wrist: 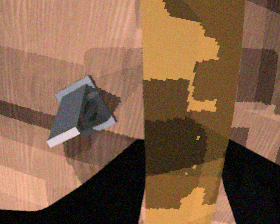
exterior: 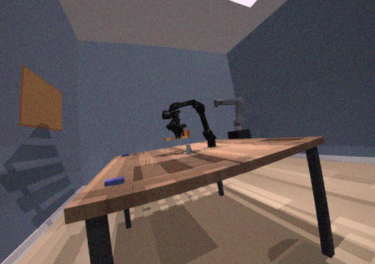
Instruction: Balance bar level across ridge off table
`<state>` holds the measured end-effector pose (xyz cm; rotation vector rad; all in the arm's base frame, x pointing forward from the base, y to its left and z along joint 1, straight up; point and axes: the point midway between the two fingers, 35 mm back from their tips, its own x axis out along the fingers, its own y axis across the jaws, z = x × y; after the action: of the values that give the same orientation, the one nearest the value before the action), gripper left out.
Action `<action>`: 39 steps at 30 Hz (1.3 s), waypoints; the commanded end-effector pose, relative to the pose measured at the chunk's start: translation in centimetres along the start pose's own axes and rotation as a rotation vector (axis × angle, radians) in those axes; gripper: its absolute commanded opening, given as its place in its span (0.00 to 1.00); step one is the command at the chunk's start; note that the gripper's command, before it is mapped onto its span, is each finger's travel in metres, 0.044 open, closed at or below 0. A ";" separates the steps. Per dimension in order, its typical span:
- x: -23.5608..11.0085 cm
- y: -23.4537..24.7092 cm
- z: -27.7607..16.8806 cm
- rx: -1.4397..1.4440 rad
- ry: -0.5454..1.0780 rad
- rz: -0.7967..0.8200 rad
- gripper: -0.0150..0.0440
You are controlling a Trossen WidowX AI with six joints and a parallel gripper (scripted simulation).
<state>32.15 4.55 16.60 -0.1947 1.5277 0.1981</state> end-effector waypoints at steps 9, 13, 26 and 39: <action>-0.1 4.9 0.3 -0.264 -0.001 0.003 0.25; -0.1 6.4 0.2 -0.337 -0.001 0.005 0.25; 0.0 9.3 -0.2 -0.453 -0.002 0.008 0.25; 2.0 9.5 -0.1 -0.453 -0.002 0.008 0.25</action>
<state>29.78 13.69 15.13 -0.5447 1.4648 0.5487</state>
